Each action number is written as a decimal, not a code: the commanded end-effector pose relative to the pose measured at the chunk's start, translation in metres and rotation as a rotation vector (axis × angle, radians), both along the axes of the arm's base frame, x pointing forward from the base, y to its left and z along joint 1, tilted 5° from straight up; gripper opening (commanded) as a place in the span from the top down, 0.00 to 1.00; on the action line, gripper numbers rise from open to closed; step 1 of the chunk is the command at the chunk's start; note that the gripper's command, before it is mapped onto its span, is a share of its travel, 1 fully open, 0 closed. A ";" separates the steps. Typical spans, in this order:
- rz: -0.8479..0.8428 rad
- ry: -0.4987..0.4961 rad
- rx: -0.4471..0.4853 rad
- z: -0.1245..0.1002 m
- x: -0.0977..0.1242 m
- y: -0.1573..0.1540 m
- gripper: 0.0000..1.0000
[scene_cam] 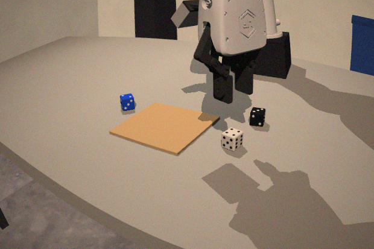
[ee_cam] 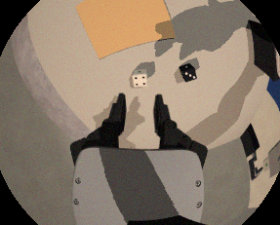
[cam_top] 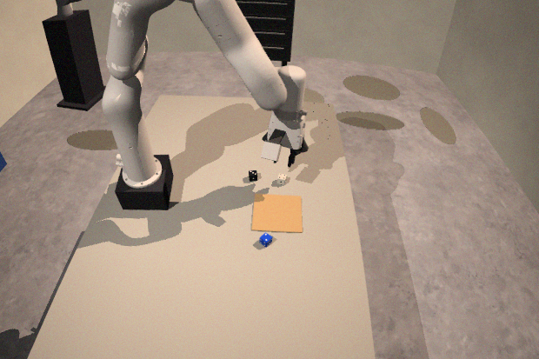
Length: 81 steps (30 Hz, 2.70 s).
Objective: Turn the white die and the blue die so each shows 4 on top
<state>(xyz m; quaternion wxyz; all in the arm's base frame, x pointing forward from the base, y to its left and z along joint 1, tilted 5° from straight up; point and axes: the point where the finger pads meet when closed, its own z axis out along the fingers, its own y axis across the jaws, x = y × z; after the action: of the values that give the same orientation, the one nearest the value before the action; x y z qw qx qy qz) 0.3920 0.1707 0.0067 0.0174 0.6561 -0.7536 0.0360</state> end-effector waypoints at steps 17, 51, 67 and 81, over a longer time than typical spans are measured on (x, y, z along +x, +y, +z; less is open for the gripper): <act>0.000 -0.003 0.002 -0.003 0.002 0.000 0.58; 0.000 -0.003 0.002 -0.043 0.003 -0.003 0.58; 0.000 -0.003 0.002 -0.050 0.003 -0.004 0.58; 0.000 -0.003 0.002 -0.050 0.003 -0.004 0.58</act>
<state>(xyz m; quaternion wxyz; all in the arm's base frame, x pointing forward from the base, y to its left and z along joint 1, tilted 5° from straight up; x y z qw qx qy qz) 0.3937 0.1662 -0.0448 0.0173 0.6562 -0.7535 0.0357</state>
